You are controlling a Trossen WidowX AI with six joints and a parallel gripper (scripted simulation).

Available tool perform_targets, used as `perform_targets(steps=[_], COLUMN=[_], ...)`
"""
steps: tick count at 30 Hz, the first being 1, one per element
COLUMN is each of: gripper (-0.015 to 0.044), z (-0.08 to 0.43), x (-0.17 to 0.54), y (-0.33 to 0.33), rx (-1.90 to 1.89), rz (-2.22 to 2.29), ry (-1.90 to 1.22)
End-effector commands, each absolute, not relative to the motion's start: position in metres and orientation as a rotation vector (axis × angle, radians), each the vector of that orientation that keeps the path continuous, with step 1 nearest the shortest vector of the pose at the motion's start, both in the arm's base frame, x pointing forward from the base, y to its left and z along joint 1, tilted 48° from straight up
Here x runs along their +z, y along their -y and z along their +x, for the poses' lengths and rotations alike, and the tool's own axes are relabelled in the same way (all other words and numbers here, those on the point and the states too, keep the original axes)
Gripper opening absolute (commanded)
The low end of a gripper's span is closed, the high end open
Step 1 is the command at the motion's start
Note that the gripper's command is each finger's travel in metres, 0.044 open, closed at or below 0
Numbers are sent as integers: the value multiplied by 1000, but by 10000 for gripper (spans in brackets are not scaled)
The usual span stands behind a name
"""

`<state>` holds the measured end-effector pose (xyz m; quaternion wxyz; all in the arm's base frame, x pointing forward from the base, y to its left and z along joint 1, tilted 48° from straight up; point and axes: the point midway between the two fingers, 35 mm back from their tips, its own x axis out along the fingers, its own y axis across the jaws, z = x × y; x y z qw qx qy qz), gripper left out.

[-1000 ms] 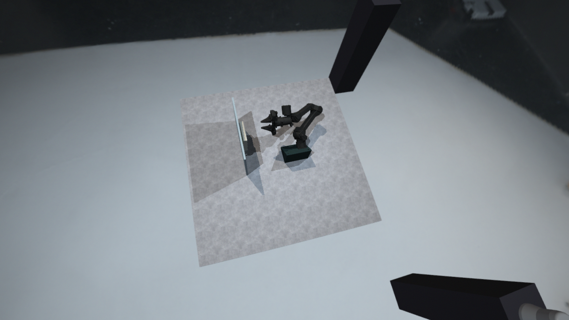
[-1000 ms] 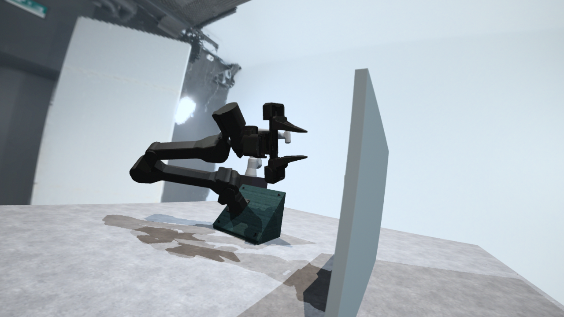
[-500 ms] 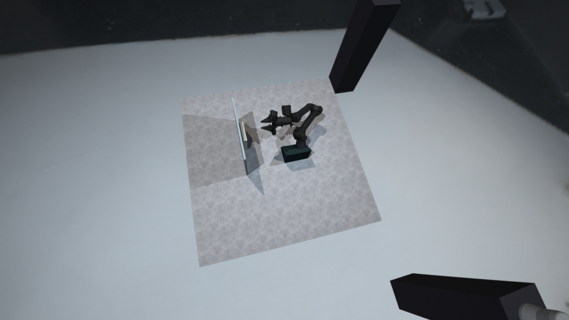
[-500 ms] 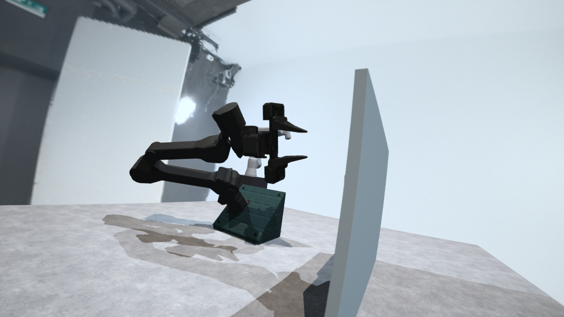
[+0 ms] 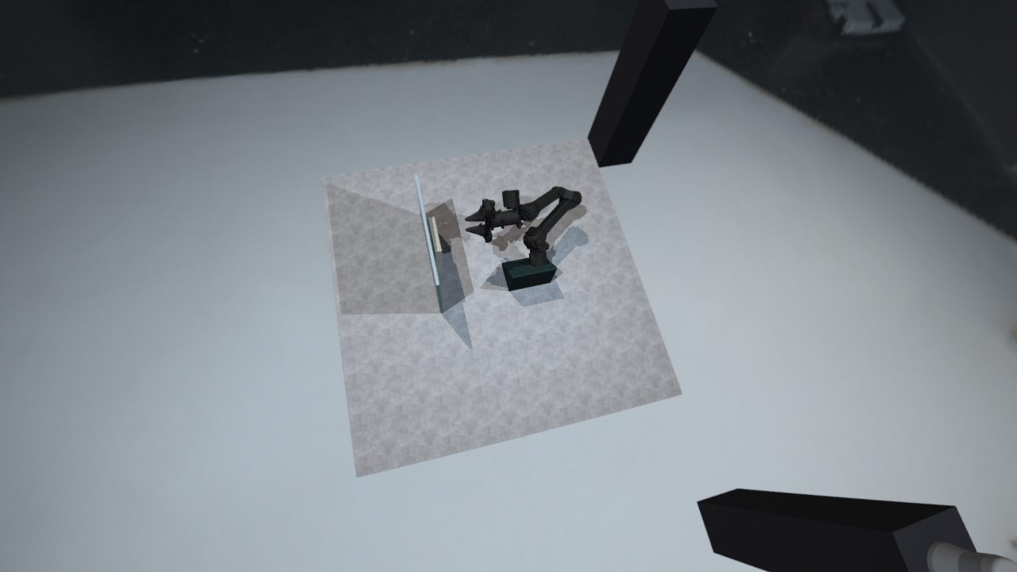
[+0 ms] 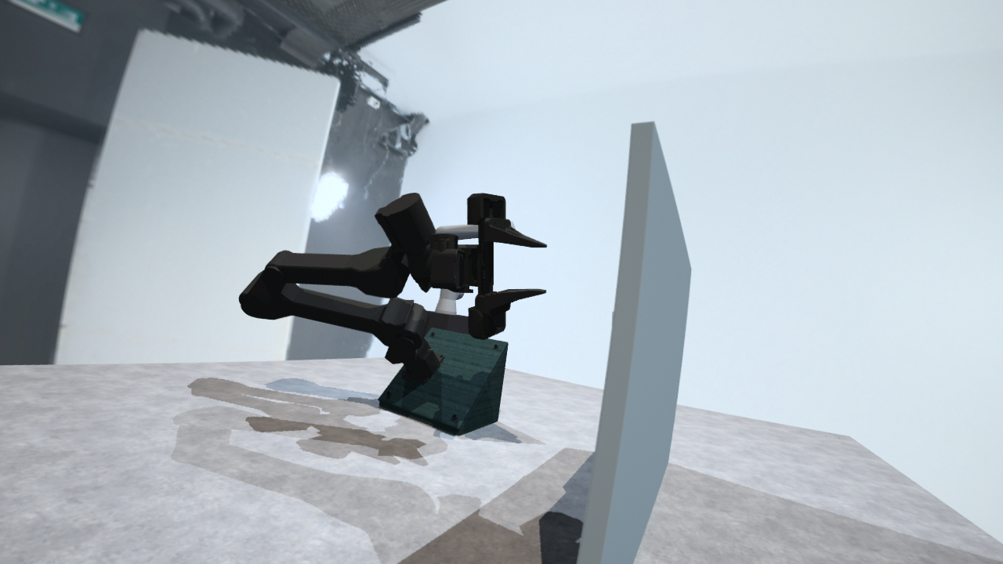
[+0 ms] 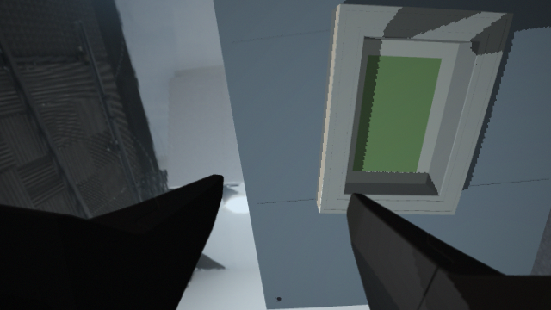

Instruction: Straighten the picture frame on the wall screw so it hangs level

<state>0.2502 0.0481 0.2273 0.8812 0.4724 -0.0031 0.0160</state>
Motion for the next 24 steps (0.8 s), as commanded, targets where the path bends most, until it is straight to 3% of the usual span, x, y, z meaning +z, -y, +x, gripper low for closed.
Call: perform_targets(steps=[1, 24], gripper=[260, 260], z=[251, 250], x=[211, 199], y=[-31, -18], rx=[23, 22], rz=[925, 878], ry=[7, 9])
